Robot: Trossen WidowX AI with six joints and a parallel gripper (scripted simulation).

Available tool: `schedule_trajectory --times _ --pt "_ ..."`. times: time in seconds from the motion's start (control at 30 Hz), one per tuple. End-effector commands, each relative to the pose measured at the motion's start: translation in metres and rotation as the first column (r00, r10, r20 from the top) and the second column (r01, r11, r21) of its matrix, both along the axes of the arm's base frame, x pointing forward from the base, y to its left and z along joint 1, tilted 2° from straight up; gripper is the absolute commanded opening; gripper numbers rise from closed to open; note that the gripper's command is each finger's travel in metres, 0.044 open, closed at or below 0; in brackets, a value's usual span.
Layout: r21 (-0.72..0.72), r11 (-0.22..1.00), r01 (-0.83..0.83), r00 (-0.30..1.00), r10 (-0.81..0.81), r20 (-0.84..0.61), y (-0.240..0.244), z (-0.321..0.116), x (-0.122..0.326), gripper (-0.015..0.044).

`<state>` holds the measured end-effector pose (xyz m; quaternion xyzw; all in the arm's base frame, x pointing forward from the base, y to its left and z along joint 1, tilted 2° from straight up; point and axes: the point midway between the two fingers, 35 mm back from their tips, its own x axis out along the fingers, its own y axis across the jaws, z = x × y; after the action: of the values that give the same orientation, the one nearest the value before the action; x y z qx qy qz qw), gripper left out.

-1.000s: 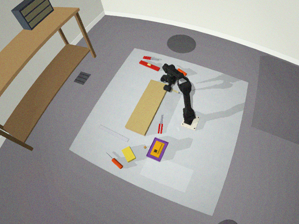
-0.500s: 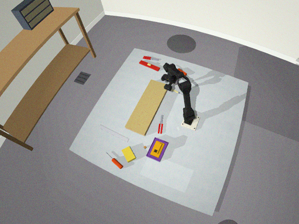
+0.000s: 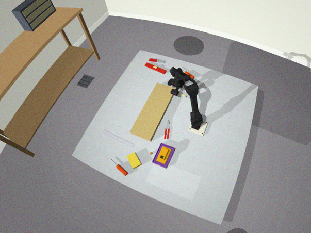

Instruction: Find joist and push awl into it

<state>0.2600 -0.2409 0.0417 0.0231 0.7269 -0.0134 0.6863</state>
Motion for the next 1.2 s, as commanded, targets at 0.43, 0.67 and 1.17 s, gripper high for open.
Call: schedule_trajectory --times 0.43,0.67,1.17 --pt "0.003 1.000 -0.006 1.000 0.006 -0.004 0.002 -0.027 -0.001 0.0440" --pt "0.003 1.000 -0.006 1.000 0.006 -0.004 0.002 -0.027 -0.001 0.0282" --pt "0.003 1.000 -0.006 1.000 0.006 -0.004 0.001 -0.026 -0.001 0.0006"
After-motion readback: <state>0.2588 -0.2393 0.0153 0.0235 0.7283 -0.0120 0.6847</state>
